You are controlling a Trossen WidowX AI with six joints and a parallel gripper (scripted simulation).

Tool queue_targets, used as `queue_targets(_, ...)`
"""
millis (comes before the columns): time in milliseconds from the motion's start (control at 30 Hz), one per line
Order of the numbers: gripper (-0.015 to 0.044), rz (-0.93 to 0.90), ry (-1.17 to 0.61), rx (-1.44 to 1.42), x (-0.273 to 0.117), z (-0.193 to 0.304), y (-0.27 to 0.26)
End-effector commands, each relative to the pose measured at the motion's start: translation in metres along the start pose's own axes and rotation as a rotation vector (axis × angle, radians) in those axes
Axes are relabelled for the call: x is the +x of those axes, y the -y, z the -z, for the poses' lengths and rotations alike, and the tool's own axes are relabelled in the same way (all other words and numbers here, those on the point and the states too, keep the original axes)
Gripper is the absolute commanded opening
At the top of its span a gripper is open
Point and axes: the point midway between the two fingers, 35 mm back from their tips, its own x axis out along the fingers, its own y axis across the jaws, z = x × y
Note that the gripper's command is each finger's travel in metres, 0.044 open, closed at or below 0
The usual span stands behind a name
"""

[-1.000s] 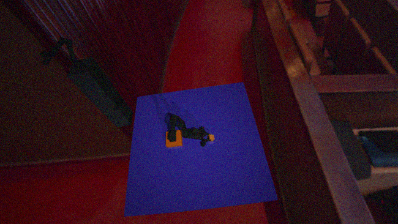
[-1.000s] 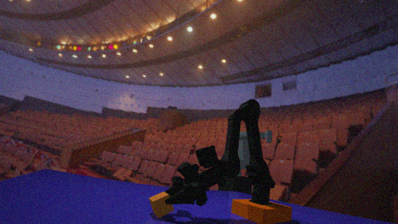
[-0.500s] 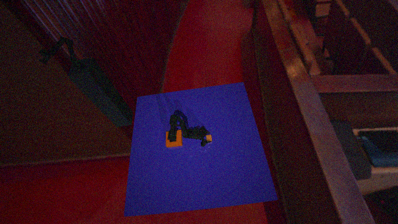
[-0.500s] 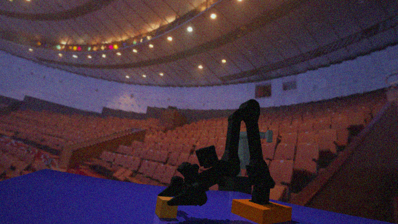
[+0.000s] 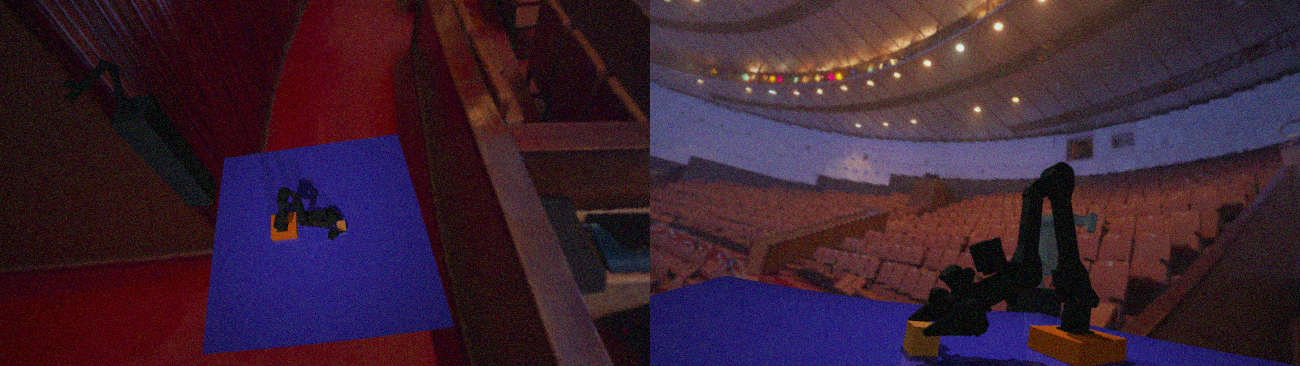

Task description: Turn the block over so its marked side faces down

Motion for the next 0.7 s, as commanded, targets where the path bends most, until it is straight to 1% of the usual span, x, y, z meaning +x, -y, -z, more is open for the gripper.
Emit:
queue_targets(0,0.0440,-0.004,-0.002,0.005,0.000,0.001,-0.001)
queue_targets(267,0.0440,-0.003,-0.025,0.006,0.002,0.000,0.000)
queue_targets(367,0.0440,-0.001,-0.126,0.007,0.007,-0.007,0.002)
queue_targets(467,0.0440,-0.001,-0.233,0.007,0.004,-0.018,0.003)
queue_targets(667,0.0440,-0.003,-0.431,0.005,-0.029,-0.041,0.001)
